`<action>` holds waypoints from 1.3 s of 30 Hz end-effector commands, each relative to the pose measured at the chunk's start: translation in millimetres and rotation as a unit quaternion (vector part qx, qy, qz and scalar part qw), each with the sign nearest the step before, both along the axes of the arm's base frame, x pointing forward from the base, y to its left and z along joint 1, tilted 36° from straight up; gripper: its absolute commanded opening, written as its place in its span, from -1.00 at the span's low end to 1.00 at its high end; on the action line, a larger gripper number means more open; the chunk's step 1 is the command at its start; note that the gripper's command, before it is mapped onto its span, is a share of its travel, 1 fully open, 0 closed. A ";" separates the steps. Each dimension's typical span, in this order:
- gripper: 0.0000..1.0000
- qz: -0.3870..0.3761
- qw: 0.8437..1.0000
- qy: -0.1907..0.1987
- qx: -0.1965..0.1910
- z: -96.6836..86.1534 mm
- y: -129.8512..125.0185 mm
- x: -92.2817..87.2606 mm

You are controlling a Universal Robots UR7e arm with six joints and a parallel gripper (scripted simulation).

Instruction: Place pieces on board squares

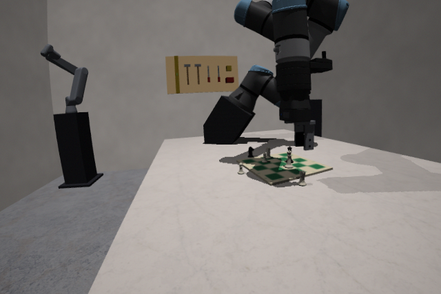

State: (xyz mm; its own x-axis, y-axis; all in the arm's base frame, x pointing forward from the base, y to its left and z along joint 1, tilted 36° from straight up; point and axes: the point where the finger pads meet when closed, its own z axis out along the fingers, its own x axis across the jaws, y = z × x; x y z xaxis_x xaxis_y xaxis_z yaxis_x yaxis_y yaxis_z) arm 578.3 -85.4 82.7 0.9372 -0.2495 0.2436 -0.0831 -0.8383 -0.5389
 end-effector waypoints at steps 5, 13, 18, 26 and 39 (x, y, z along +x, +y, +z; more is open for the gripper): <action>0.45 0.000 1.000 -0.001 0.000 0.5 -0.5 0.2; 0.45 0.000 1.000 -0.001 0.000 0.5 -0.5 0.2; 0.45 0.000 1.000 -0.001 0.000 0.4 -0.4 0.2; 0.45 0.000 1.000 -0.001 0.000 -2.0 0.9 1.3; 0.45 0.000 1.000 0.000 0.000 -11.5 6.2 5.4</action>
